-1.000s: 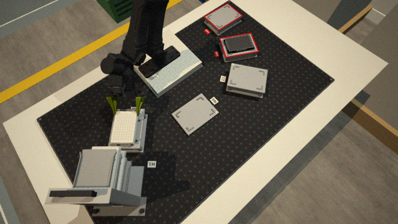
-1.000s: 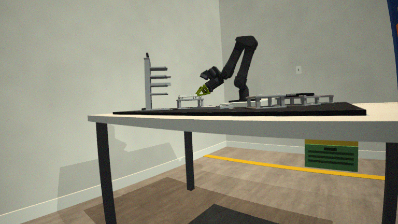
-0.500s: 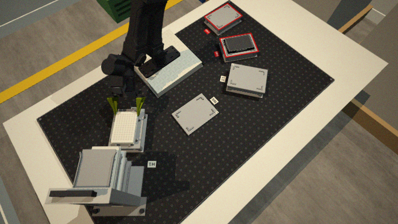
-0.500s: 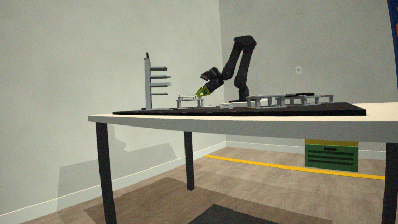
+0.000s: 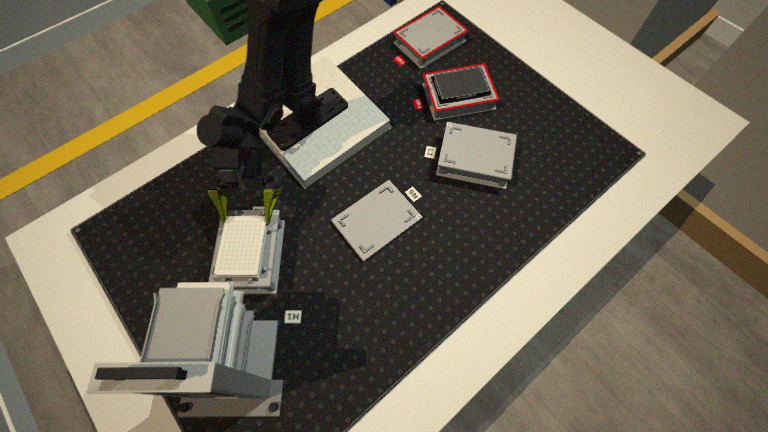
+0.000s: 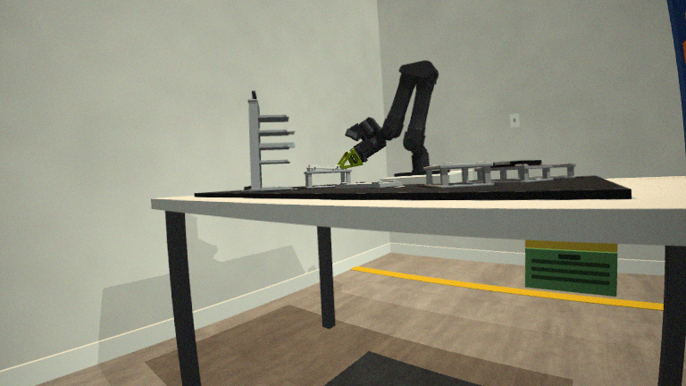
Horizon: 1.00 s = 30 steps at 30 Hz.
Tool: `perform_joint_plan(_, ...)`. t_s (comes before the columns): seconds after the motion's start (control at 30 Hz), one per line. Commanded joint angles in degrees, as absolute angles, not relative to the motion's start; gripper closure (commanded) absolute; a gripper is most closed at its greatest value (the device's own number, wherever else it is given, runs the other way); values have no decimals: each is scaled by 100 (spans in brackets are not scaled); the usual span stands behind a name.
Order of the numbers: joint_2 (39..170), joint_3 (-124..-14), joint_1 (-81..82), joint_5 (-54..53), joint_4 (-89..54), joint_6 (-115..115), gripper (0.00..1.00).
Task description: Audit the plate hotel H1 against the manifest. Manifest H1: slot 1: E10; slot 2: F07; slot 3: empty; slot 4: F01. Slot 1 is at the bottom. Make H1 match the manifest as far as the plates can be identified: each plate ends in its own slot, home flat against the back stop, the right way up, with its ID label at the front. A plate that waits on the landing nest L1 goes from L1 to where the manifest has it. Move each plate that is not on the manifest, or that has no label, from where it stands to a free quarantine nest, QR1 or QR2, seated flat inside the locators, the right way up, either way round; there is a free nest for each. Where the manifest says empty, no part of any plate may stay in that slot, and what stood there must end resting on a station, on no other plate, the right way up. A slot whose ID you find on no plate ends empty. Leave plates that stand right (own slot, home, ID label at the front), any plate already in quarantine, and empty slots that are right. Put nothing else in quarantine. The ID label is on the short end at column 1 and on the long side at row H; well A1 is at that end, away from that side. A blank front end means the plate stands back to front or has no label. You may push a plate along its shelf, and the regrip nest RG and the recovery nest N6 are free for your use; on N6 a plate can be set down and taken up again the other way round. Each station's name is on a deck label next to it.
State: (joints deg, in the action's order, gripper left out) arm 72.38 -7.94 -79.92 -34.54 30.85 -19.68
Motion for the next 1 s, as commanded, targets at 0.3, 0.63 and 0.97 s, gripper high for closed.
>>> perform_joint_plan(0.3,7393,-757,-8000,-3482,3318,-1977,7)
perform_joint_plan(0.63,7397,-757,-8001,-3483,3322,-1977,7)
perform_joint_plan(0.97,7397,-757,-8001,-3483,3322,-1977,0)
